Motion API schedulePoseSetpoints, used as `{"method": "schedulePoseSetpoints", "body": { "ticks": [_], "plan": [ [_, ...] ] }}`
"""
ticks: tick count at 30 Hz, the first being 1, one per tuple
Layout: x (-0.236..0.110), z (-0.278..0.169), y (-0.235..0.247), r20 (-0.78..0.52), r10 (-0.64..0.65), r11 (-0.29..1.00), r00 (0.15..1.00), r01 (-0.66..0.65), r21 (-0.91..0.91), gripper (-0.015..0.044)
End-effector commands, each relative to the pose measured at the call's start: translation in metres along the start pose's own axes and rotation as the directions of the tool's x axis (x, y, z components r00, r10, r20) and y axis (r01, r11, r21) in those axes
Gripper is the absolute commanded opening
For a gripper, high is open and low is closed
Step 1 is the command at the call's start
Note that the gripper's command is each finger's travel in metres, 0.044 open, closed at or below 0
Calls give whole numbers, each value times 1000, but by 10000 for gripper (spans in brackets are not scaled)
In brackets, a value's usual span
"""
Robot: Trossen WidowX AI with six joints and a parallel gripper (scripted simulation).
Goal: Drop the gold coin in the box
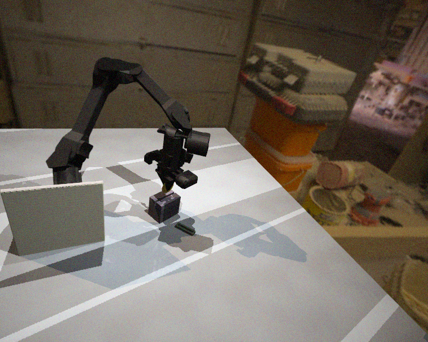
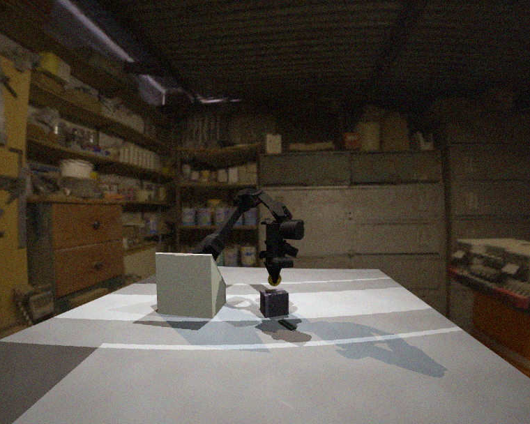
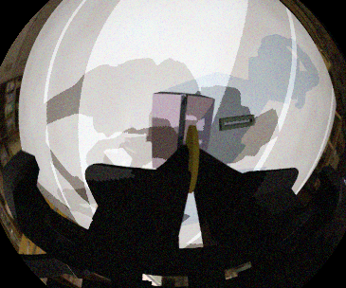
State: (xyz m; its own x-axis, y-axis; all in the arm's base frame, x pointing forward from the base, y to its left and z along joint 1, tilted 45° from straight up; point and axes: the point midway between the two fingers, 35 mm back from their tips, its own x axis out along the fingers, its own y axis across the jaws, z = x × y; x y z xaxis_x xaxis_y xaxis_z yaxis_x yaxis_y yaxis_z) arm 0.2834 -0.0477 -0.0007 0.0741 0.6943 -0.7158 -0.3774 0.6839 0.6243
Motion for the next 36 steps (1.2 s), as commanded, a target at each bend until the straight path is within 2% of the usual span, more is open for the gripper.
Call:
{"method": "schedulePoseSetpoints", "body": {
  "ticks": [1, 36],
  "plan": [
    [1, -1, 2, -1, 1, 1000, 1000, -1, 0, 0],
    [11, -1, 5, -2, 0, 1000, 1000, 1, 7, 0]
  ]
}}
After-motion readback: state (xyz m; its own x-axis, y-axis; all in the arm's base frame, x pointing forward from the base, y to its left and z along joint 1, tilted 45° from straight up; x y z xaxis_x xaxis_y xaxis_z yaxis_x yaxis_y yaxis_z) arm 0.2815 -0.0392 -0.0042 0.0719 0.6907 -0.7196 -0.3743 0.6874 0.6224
